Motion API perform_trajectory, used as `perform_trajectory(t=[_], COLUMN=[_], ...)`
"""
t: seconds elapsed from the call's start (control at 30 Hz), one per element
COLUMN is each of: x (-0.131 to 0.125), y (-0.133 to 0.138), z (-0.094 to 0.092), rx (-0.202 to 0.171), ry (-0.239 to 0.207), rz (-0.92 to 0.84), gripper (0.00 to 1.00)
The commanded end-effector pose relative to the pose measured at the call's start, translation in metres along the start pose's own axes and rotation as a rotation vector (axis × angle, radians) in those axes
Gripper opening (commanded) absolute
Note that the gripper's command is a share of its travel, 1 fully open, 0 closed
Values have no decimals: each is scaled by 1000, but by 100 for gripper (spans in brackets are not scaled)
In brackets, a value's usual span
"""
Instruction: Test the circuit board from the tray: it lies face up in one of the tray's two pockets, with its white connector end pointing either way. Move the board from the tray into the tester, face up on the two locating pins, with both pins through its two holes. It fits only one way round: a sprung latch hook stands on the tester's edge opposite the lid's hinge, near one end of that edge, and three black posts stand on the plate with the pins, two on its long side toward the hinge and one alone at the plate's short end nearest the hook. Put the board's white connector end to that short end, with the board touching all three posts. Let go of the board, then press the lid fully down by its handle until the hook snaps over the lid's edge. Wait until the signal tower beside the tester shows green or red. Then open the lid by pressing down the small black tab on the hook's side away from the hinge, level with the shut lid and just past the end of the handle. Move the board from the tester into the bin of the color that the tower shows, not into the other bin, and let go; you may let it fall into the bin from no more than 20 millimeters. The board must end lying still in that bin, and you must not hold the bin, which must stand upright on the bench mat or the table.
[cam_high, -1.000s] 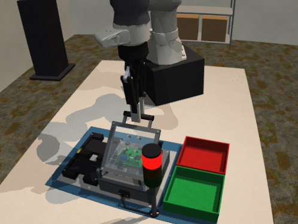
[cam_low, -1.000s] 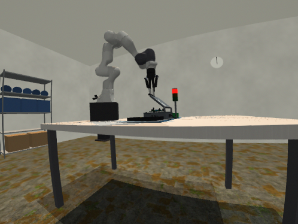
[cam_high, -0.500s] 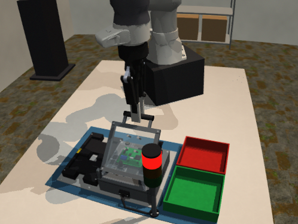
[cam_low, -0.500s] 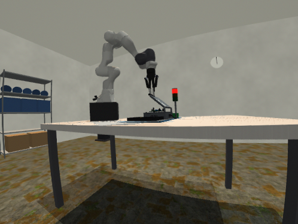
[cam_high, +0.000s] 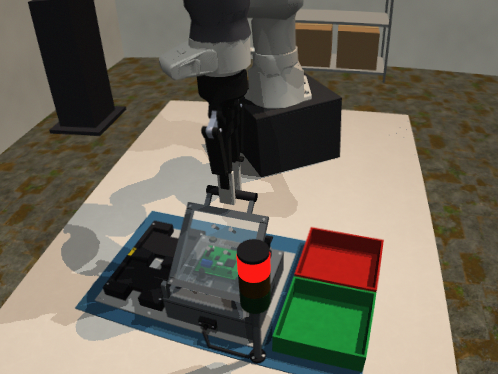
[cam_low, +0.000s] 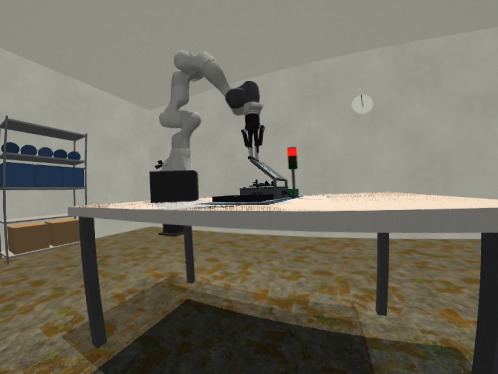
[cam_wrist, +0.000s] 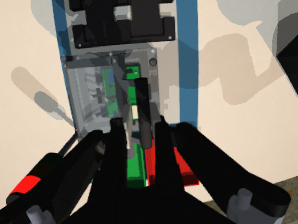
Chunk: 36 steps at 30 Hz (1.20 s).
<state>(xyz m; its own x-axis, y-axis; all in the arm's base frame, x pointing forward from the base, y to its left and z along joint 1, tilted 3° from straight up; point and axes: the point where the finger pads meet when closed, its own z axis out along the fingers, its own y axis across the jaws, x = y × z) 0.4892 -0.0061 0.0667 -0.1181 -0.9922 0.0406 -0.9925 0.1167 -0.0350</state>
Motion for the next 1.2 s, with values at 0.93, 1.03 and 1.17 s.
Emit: perform_trajectory(t=[0.93, 1.03, 1.17], x=[-1, -1, -1], y=[4, 4, 4], z=[5, 5, 5], rx=[-1, -1, -1], ry=[0, 0, 0], rz=[-5, -5, -5], gripper=[16, 16, 16])
